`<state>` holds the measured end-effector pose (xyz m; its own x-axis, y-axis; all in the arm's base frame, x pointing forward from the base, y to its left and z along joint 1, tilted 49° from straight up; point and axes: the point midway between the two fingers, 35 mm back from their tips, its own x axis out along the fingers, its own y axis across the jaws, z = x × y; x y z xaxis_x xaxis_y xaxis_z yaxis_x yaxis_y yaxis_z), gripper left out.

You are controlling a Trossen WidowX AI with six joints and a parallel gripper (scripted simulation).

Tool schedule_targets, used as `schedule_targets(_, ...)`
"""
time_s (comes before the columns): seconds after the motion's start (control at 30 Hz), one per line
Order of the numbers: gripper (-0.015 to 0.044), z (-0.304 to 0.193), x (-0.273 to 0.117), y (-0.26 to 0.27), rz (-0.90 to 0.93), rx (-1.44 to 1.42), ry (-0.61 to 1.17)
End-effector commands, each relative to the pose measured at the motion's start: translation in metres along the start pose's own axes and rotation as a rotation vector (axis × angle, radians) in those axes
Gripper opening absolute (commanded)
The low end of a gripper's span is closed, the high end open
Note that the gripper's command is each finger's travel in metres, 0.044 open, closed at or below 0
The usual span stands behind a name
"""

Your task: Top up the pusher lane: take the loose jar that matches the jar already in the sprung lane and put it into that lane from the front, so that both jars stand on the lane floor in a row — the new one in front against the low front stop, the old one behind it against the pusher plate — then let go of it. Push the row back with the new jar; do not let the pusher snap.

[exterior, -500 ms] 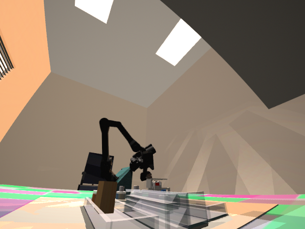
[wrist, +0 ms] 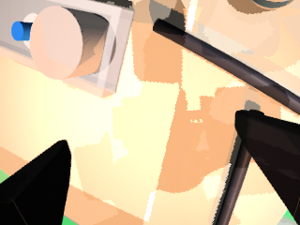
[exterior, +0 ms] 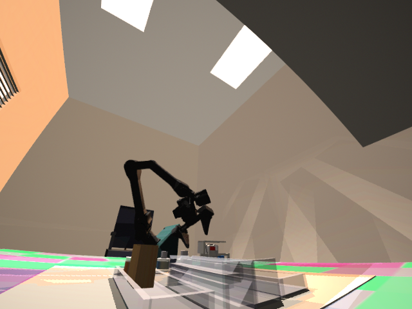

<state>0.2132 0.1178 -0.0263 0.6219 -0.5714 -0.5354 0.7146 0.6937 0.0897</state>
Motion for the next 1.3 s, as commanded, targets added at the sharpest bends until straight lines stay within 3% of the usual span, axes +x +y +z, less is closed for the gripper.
schedule_targets(0.0,0.0440,0.058,-0.006,-0.017,-0.256,-0.752,0.237)
schedule_targets(0.33,0.0440,0.099,-0.018,-0.041,-0.326,-1.157,0.478)
schedule_targets(0.87,0.0440,0.099,-0.019,-0.042,-0.326,-1.159,0.479)
schedule_targets(1.03,0.0440,0.093,0.010,-0.058,-0.326,-1.159,0.478)
schedule_targets(1.27,0.0440,0.092,0.016,-0.062,-0.327,-1.159,0.478)
